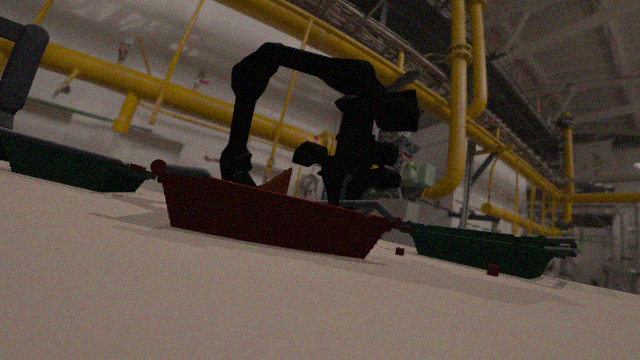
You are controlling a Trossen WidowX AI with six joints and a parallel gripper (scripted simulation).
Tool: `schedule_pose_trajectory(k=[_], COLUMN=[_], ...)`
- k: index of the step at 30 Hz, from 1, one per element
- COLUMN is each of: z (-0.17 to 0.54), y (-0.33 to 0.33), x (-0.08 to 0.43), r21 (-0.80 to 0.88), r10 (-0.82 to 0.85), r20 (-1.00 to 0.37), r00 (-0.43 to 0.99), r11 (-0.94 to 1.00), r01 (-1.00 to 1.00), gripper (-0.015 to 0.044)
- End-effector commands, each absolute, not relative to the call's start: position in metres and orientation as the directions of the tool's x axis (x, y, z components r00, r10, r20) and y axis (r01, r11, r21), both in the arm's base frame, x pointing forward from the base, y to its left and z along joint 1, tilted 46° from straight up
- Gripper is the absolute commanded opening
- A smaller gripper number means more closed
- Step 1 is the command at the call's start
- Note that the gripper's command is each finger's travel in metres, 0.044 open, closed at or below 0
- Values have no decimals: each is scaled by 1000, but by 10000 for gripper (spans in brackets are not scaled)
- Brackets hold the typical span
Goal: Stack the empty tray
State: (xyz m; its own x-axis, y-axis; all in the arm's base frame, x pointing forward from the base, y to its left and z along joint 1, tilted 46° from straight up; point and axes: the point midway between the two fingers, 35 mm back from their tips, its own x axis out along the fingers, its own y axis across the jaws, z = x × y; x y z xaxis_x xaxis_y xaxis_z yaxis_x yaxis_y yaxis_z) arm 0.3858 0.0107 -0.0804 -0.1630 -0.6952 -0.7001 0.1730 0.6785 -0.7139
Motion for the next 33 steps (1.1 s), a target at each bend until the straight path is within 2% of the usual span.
schedule_pose_trajectory(k=[1, 10, 33], z=[-76, -53, -57], y=[9, 41, 37], x=[386, 392, 392], r21=[-710, -709, -710], r10=[-694, -692, -695], r20=[-704, -705, -704], r00=[-151, -151, -147], r11=[684, 685, 684], r01=[171, 171, 165], gripper=[90, 90, 90])
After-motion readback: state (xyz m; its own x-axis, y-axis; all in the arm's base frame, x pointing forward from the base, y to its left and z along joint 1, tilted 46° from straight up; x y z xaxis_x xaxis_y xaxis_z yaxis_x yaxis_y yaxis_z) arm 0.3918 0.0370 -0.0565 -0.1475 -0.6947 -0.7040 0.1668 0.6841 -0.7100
